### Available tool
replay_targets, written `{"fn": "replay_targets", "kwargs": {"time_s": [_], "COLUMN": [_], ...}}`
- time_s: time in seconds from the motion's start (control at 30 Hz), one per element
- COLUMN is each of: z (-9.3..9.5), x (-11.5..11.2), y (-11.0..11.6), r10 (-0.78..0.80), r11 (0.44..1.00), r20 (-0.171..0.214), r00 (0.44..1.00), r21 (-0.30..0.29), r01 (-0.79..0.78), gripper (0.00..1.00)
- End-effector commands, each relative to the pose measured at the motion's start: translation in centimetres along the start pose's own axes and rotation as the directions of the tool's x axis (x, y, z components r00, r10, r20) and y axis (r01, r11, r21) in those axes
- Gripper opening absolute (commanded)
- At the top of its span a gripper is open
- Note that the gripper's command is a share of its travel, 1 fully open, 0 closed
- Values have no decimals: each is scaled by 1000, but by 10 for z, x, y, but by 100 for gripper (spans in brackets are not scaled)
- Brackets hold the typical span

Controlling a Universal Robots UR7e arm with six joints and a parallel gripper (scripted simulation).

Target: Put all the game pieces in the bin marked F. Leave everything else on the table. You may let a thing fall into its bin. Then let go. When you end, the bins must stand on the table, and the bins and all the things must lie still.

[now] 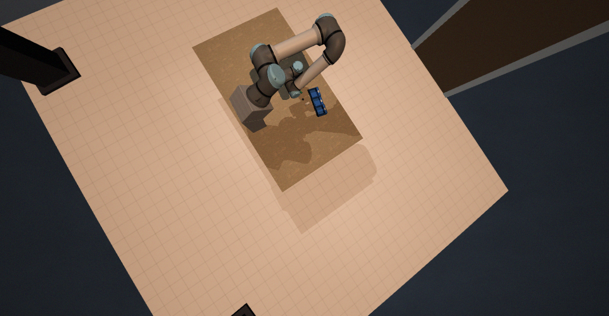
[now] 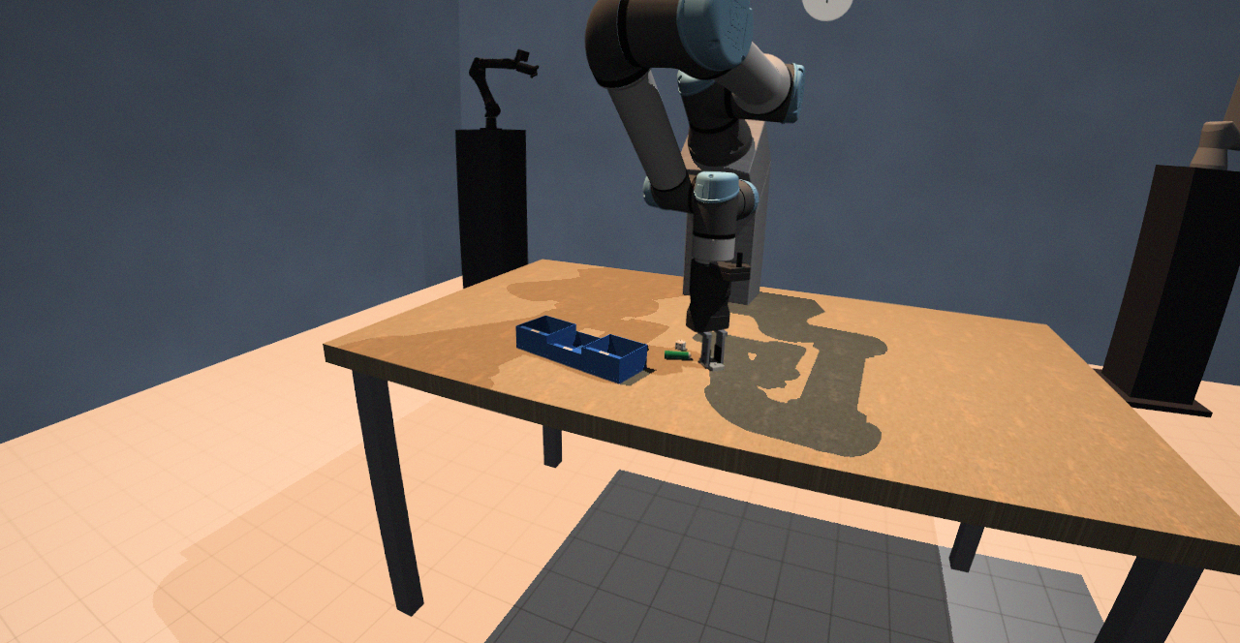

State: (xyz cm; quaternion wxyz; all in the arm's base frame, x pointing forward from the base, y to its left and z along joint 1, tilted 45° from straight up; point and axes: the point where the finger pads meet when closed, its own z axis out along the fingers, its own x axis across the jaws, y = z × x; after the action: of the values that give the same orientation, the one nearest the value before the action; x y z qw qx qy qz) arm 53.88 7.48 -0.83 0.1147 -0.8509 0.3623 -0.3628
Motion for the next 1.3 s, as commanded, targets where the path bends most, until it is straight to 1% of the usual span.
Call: {"fn": "replay_targets", "kwargs": {"time_s": [0.0, 0.03, 0.33, 0.4, 0.7, 1.27], "z": [0, 0, -30, -30, -60, -60], "x": [0, 0, 0, 0, 0, 0], "y": [0, 0, 0, 0, 0, 0], "r10": [0, 0, 0, 0, 0, 0], "r11": [1000, 1000, 1000, 1000, 1000, 1000], "r20": [-1, -1, -1, -1, -1, -1], "r00": [1000, 1000, 1000, 1000, 1000, 1000], "r21": [1, 1, 1, 1, 1, 1], "r01": [0, 0, 0, 0, 0, 0], "gripper": [49, 49, 49, 49, 49, 49]}}
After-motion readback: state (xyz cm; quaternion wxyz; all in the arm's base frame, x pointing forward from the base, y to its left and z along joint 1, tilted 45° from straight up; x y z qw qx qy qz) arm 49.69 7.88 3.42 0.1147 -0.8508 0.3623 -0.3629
